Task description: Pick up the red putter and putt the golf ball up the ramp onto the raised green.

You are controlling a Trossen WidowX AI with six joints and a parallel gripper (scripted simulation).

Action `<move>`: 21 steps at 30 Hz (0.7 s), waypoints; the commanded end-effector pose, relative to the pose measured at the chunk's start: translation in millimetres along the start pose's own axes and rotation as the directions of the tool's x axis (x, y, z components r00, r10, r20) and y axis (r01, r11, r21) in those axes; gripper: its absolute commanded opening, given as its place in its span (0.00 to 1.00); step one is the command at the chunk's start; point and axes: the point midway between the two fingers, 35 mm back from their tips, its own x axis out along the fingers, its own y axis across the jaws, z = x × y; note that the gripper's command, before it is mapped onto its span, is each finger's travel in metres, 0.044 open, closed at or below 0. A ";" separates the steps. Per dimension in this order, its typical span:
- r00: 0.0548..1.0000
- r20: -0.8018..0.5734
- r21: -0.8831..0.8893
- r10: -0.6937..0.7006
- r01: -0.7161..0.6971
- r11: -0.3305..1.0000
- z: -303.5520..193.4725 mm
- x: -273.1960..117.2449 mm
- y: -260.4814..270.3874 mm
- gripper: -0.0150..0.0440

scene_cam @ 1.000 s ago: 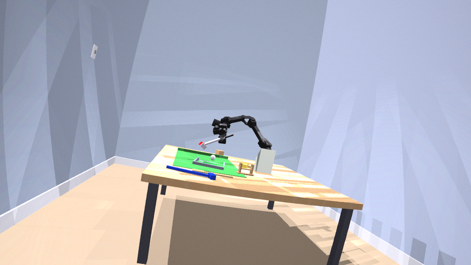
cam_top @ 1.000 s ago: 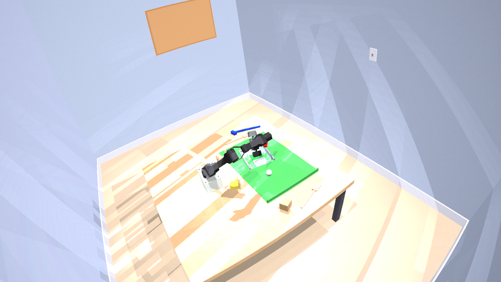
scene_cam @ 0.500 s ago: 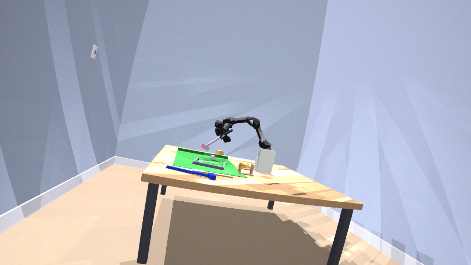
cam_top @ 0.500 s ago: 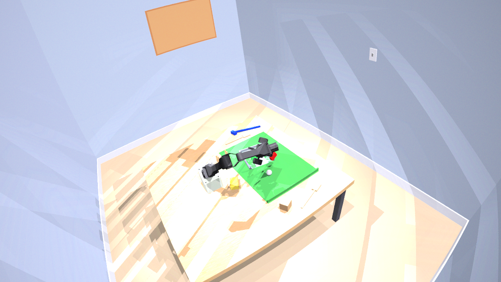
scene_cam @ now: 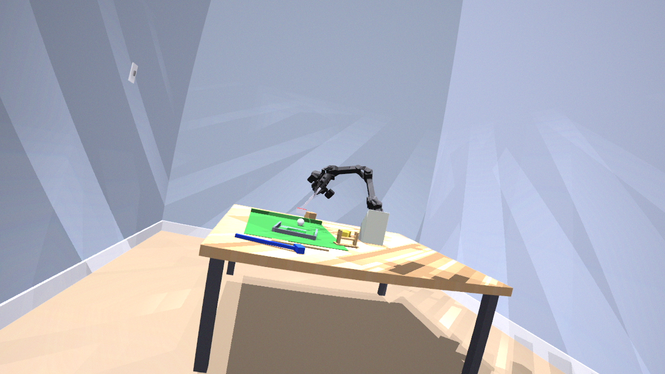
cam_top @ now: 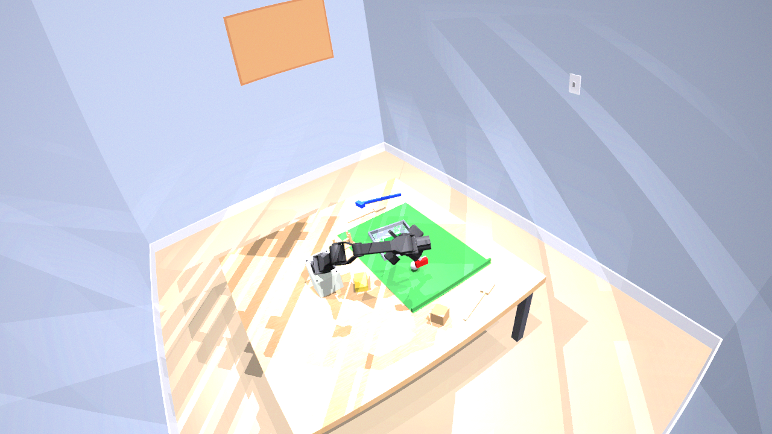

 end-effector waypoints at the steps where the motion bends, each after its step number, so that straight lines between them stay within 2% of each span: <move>1: 1.000 0.000 0.025 0.017 -0.017 1.000 -2.0 -8.0 0.8 0.25; 11: 1.000 0.002 0.024 0.016 -0.016 1.000 23.0 14.1 -18.8 0.25; 21: 1.000 0.002 0.024 0.016 -0.016 1.000 28.2 18.6 -22.7 0.25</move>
